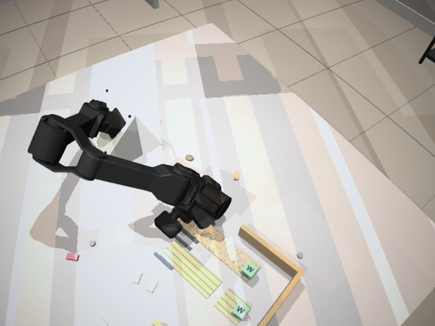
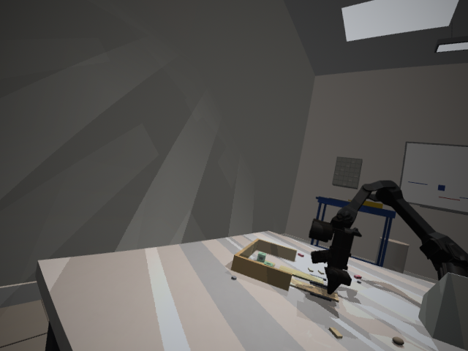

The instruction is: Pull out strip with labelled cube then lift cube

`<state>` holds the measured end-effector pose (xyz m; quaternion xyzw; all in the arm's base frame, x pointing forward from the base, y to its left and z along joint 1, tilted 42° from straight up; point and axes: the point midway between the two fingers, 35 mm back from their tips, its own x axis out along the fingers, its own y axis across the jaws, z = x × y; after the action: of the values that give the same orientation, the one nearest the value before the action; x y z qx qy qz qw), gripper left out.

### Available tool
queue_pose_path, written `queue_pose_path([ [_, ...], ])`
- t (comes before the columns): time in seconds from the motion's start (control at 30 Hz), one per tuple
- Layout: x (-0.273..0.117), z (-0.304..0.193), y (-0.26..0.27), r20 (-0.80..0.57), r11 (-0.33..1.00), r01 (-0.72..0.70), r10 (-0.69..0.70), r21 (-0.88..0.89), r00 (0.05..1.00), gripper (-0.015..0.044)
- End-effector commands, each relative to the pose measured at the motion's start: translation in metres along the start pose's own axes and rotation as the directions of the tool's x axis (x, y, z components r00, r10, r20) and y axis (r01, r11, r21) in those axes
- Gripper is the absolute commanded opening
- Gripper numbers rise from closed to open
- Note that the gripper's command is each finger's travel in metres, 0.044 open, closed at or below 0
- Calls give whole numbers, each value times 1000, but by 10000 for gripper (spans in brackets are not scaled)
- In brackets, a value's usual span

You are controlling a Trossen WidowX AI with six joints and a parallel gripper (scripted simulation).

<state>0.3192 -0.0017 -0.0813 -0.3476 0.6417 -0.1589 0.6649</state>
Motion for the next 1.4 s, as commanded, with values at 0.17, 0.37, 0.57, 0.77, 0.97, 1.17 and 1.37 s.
queue_pose_path([
  [0.17, 4, -21, 0, -20, 1000, 3, -3, -5, 1000, 0],
  [0.37, 4, -29, 0, -20, 1000, 3, -3, -6, 1000, 0],
  [0.57, 4, -38, 0, -21, 1000, 3, -3, -6, 1000, 0],
  [0.77, 4, -48, 0, -21, 1000, 3, -3, -7, 1000, 0],
  [0.97, 4, -57, 0, -21, 1000, 3, -3, -7, 1000, 0],
  [1.17, 4, -66, 0, -22, 1000, 3, -3, -8, 1000, 0],
  [1.37, 4, -75, 0, -22, 1000, 3, -3, -8, 1000, 0],
])
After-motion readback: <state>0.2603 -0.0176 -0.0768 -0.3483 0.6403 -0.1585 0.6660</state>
